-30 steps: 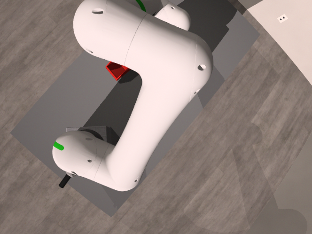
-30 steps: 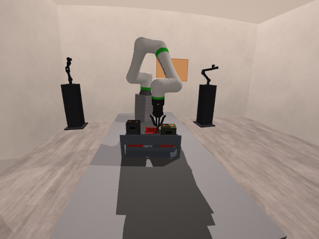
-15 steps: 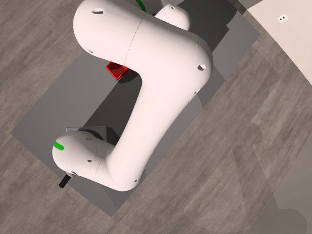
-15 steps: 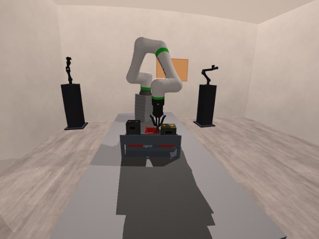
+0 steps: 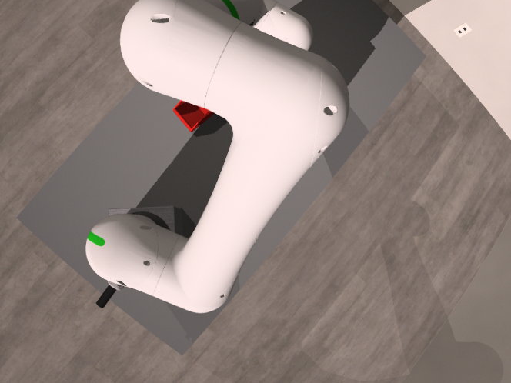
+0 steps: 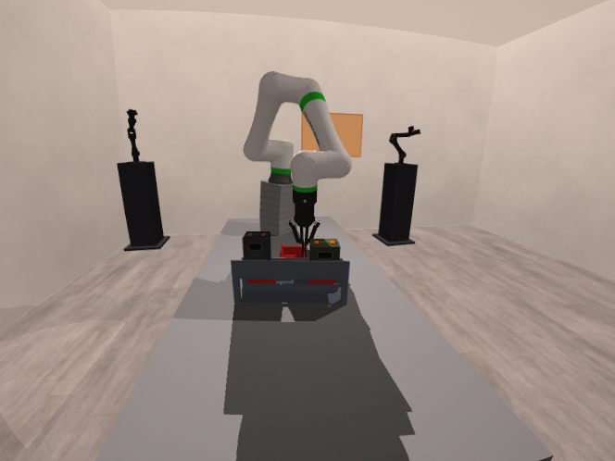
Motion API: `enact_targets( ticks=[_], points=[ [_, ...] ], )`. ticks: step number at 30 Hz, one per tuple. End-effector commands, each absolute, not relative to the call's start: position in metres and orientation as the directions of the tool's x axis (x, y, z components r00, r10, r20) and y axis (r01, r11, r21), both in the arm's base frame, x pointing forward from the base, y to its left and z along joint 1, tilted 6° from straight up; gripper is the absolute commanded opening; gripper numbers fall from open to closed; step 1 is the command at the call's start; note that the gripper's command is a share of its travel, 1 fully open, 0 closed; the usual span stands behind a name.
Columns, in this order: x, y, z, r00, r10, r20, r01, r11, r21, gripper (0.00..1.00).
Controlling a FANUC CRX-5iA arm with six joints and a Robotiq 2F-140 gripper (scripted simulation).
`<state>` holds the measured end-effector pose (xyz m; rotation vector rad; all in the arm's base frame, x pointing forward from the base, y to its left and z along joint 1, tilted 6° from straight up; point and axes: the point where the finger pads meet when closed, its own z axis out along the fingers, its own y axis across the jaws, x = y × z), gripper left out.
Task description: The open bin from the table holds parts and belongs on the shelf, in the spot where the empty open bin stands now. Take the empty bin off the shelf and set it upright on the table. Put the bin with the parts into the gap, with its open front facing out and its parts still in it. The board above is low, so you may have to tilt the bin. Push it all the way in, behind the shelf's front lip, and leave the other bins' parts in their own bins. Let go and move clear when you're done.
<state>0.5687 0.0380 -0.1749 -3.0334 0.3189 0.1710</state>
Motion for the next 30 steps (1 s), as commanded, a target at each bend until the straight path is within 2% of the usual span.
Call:
enact_targets(
  ticks=[1,30],
  points=[
    [0.571,0.038,-0.174,0.972,-0.202,-0.116,-0.212,-0.975,-0.075,0.10],
    [0.583,0.035,-0.175,0.975,-0.205,-0.086,-0.212,-0.975,-0.075,0.10]
  ],
)
